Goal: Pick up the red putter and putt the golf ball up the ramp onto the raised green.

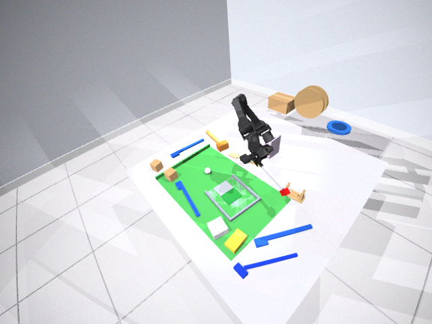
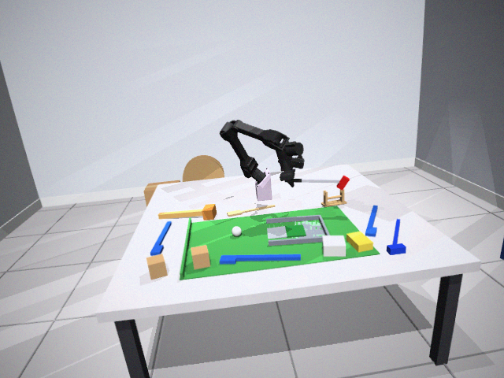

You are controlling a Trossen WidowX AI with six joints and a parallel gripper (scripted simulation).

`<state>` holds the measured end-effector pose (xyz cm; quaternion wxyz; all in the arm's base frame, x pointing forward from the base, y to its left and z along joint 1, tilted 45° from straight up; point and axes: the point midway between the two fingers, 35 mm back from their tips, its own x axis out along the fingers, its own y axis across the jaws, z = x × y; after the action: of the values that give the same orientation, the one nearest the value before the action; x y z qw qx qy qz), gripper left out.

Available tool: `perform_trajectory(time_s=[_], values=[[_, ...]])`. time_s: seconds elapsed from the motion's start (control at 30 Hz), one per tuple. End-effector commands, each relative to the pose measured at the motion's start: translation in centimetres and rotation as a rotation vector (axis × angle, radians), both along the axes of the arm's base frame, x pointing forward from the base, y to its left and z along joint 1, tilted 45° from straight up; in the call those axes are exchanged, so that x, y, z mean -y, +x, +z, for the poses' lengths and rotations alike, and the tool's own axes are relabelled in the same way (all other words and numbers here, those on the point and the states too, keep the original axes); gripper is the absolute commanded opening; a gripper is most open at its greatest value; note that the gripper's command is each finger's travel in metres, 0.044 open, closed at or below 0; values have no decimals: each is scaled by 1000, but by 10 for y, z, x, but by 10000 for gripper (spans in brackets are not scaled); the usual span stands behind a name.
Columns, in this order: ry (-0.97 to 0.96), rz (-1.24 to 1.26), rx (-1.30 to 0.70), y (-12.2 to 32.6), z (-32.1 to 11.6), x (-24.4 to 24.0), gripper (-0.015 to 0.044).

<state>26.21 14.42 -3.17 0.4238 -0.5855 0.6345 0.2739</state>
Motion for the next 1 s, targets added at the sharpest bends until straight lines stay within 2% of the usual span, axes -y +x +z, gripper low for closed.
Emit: perform_trajectory(time_s=[0.0, 0.5, 0.97], values=[[3, -92, 75, 10, 23, 15, 0], [-26, -455, 342, 25, 103, 91, 0], [-72, -791, 605, 6, 172, 165, 0]])
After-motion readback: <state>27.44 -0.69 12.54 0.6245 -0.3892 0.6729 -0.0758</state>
